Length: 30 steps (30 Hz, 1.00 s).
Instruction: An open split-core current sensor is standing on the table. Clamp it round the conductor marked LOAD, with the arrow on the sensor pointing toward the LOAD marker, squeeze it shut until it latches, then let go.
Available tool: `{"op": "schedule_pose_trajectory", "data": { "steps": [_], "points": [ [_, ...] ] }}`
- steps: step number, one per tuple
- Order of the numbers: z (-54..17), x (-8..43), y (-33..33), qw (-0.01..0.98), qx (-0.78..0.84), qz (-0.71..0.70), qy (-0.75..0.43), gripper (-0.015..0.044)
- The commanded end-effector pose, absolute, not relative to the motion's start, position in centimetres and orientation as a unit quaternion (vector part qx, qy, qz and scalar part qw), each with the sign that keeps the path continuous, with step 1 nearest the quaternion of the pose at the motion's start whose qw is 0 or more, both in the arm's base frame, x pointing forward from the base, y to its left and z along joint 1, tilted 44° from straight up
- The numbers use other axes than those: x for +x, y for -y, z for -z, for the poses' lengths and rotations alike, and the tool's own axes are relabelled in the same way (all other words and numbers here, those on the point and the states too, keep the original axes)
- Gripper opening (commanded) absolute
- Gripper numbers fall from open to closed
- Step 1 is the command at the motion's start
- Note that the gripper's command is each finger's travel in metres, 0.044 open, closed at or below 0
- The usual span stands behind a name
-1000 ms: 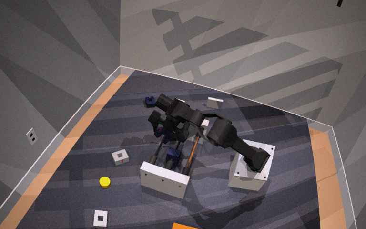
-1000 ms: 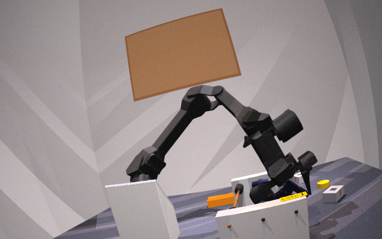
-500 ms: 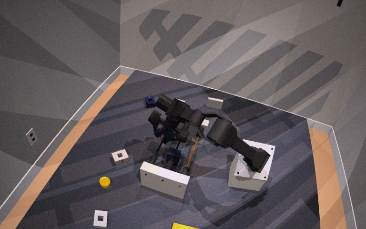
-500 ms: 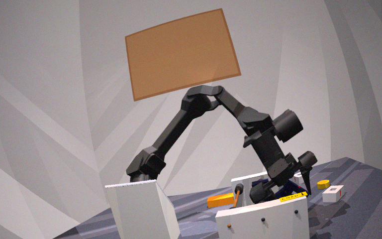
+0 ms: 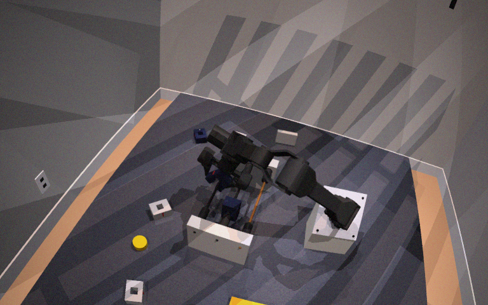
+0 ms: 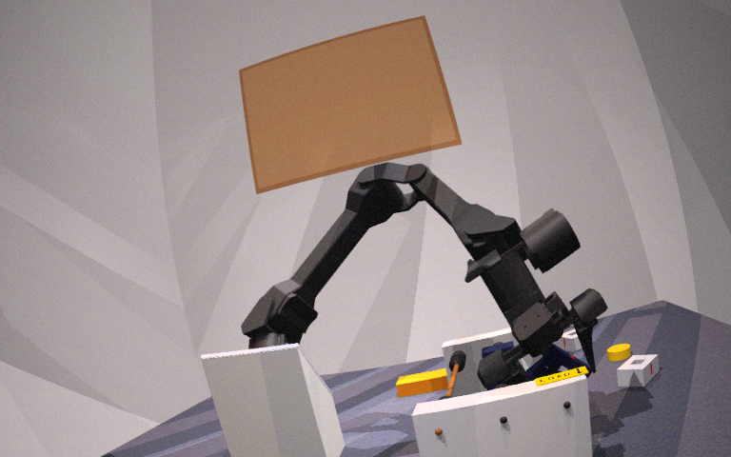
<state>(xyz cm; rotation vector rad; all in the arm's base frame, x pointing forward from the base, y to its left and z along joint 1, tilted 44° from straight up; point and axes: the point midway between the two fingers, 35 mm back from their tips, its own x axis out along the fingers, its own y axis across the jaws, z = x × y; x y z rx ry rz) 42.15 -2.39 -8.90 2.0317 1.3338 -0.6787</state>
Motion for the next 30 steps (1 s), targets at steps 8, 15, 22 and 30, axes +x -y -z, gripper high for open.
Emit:
{"op": "schedule_pose_trajectory", "data": {
  "steps": [8, 15, 22, 30],
  "points": [
    [8.91, 42.16, 2.4, 0.304, 0.766, 0.257, -0.504, 0.0],
    [9.12, 42.43, 2.66, 0.3, 0.748, 0.269, -0.528, 0.0],
    [9.1, 42.59, 2.94, 0.291, 0.721, 0.283, -0.561, 0.0],
    [8.65, 42.5, 3.19, 0.277, 0.689, 0.295, -0.601, 0.0]
  ]
}}
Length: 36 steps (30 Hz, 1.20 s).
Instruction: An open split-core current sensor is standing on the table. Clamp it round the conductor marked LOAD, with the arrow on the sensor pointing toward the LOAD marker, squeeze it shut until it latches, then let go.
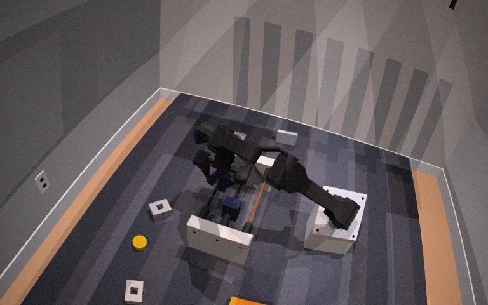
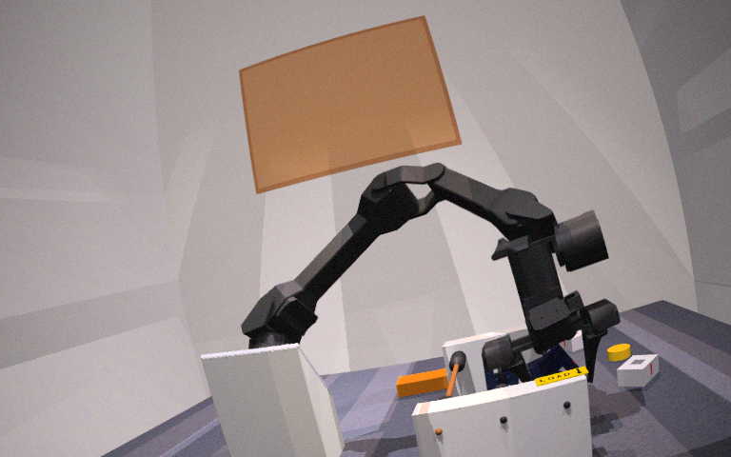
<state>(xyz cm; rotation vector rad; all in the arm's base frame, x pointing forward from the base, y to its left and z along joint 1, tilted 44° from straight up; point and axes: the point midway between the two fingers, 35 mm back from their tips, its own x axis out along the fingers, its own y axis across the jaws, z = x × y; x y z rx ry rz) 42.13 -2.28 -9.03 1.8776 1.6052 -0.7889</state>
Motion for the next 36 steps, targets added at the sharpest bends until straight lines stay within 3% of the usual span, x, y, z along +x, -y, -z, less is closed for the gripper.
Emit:
{"op": "schedule_pose_trajectory", "data": {
  "steps": [1, 36],
  "points": [
    [8.6, 42.5, 3.2, 0.275, 0.685, 0.296, -0.606, 0.0],
    [8.0, 41.2, 3.1, 0.259, 0.659, 0.303, -0.638, 0.0]
  ]
}}
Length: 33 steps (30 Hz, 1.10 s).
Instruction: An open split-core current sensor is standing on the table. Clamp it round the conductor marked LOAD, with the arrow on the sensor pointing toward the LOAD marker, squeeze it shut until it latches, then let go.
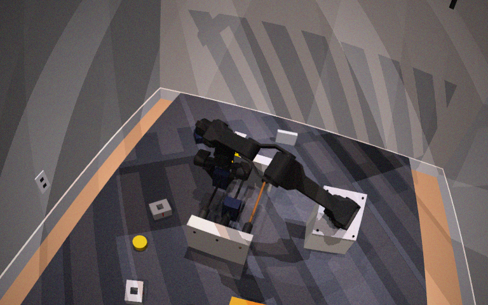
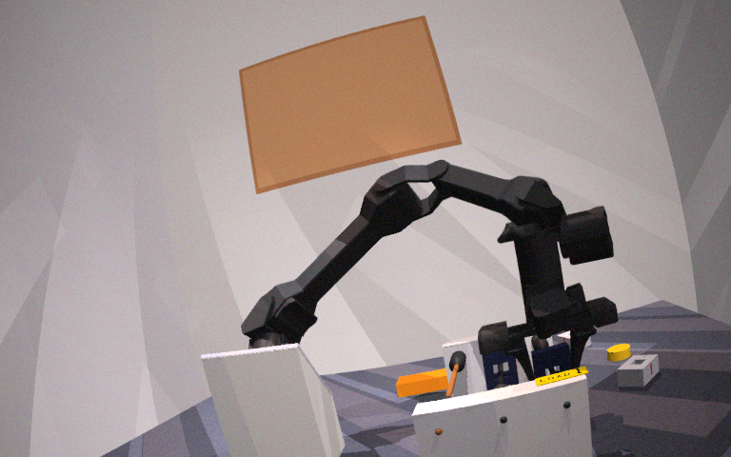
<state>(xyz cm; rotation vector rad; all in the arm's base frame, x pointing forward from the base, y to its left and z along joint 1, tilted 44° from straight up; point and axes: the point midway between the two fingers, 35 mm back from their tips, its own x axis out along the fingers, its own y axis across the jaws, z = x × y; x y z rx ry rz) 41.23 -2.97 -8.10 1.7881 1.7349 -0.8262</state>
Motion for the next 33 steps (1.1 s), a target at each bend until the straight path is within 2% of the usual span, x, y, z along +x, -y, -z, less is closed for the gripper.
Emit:
{"op": "schedule_pose_trajectory", "data": {
  "steps": [1, 13, 23, 33],
  "points": [
    [7.97, 41.2, 3.06, 0.259, 0.659, 0.303, -0.638, 0.0],
    [8.96, 41.2, 2.14, 0.256, 0.659, 0.304, -0.639, 0.0],
    [8.48, 41.31, 2.62, 0.259, 0.66, 0.302, -0.637, 0.0263],
    [8.48, 41.31, 2.62, 0.259, 0.66, 0.302, -0.637, 0.027]
  ]
}}
